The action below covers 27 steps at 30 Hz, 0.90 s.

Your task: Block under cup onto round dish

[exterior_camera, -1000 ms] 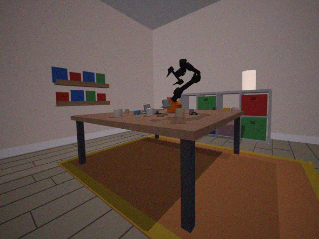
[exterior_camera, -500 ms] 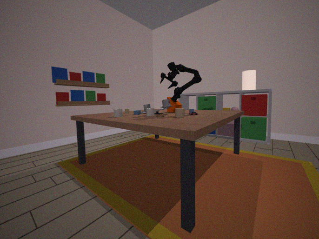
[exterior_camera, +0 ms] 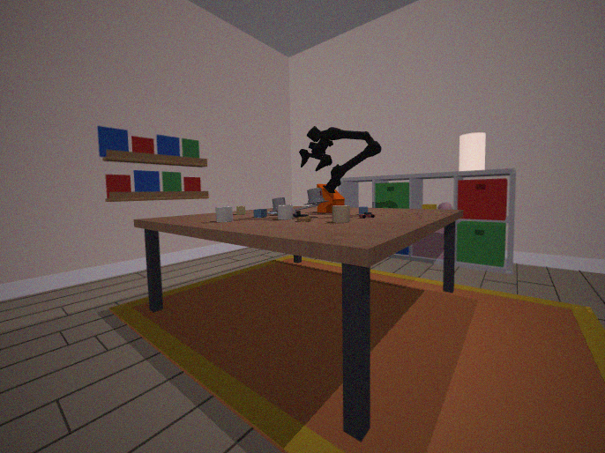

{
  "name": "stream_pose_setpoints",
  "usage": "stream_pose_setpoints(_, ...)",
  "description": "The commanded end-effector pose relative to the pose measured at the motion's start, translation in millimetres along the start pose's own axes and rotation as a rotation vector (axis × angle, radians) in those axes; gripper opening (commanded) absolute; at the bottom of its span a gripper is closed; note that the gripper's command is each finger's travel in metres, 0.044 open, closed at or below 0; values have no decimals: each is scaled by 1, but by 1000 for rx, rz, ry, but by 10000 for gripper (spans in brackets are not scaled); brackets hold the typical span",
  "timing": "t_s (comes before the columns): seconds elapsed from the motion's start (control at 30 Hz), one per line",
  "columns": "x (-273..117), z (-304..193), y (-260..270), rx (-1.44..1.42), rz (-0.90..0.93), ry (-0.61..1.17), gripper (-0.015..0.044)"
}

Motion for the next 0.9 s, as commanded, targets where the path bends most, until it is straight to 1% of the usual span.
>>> stream_pose_setpoints(0.0, 1, -18, -4, 106, 34, -43, 440)
stream_pose_setpoints(0.23, -1, -47, -9, 300, 75, -160, 440)
stream_pose_setpoints(0.37, -1, -50, -10, 319, 78, -173, 440)
stream_pose_setpoints(0.87, 16, -35, -47, 111, 120, 13, 440)
Point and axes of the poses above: the point midway between the two fingers, 35 mm back from their tips, its own x axis out along the fingers, its own y axis across the jaws, z = x × y, the point moved 8 cm from there along -x, back along the fingers, and after that the axes turned 10 degrees about -x, right-handed, at the moved point
